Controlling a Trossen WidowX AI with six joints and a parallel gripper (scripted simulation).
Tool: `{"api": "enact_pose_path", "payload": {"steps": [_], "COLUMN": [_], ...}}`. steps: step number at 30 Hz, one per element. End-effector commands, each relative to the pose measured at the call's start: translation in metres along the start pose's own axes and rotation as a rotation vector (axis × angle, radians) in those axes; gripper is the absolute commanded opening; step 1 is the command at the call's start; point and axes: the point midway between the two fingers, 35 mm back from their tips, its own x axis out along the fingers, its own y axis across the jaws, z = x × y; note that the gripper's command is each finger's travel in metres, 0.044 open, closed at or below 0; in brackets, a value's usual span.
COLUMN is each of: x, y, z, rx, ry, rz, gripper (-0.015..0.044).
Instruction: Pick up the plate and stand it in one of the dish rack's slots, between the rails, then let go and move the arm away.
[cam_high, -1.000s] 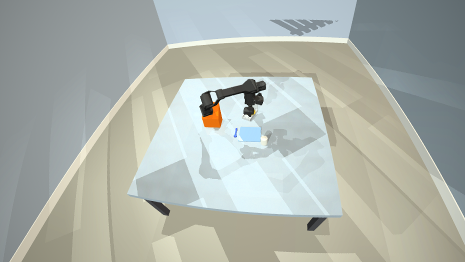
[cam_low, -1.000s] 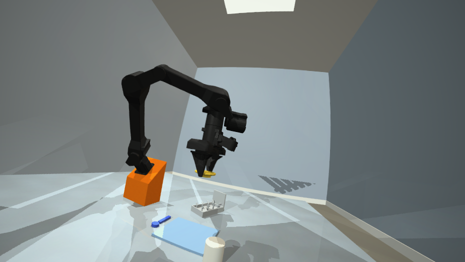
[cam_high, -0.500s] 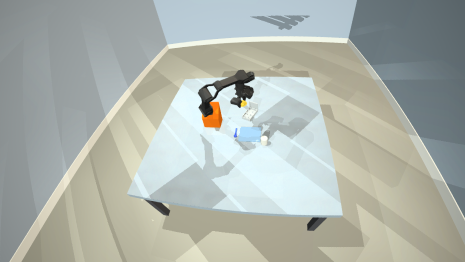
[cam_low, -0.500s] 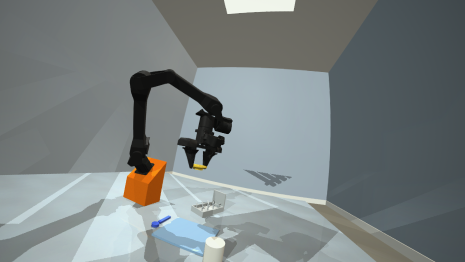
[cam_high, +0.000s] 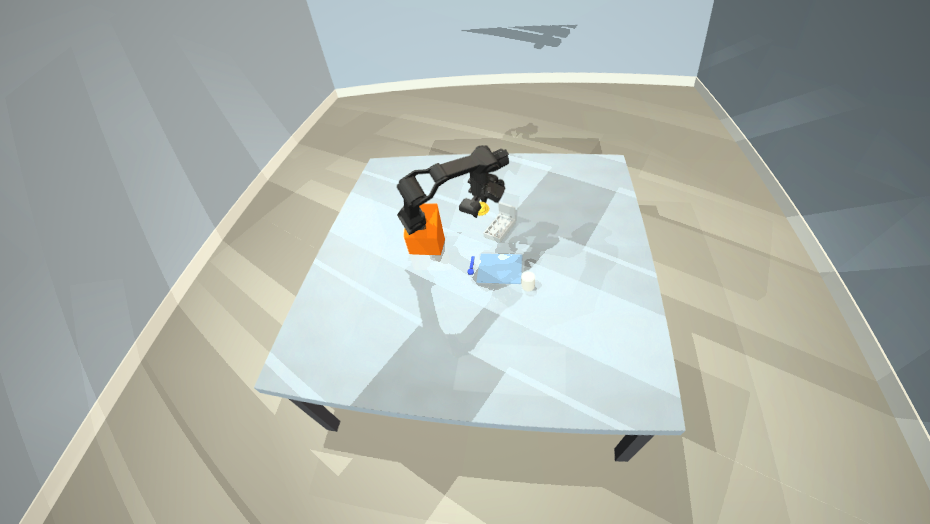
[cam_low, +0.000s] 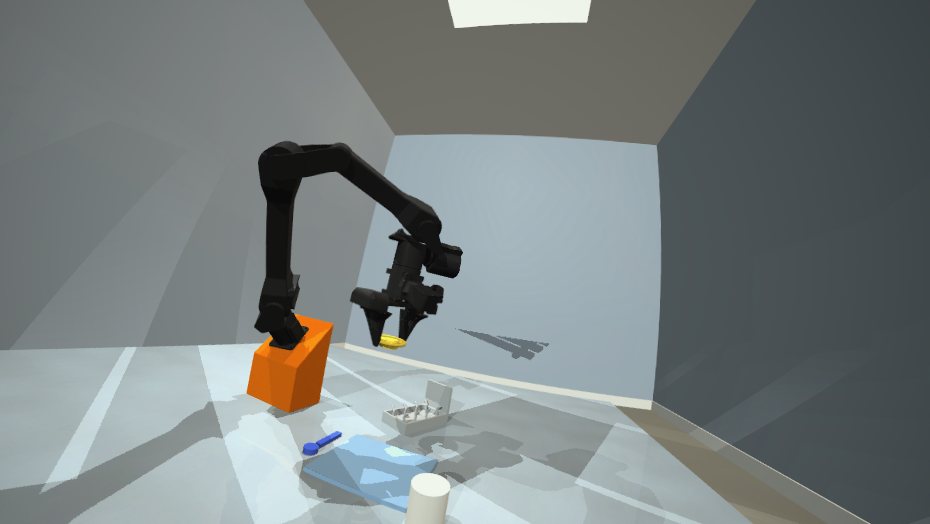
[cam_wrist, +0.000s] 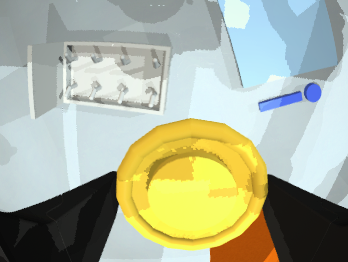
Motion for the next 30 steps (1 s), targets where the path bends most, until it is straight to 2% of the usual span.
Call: {"api": "enact_pose_path", "payload": {"steps": [1,16,30], "x": [0.009,0.044,0.069], "y": [0.001,0.005,0.011], "z": [-0.003,-0.008,-0.010], "rx": [-0.062,-0.326,-0.551], "ry": [0.056,0.221,0.255], "rz": [0.035,0.246,0.509], "gripper": [0.0000,0.0000,0.0000]}}
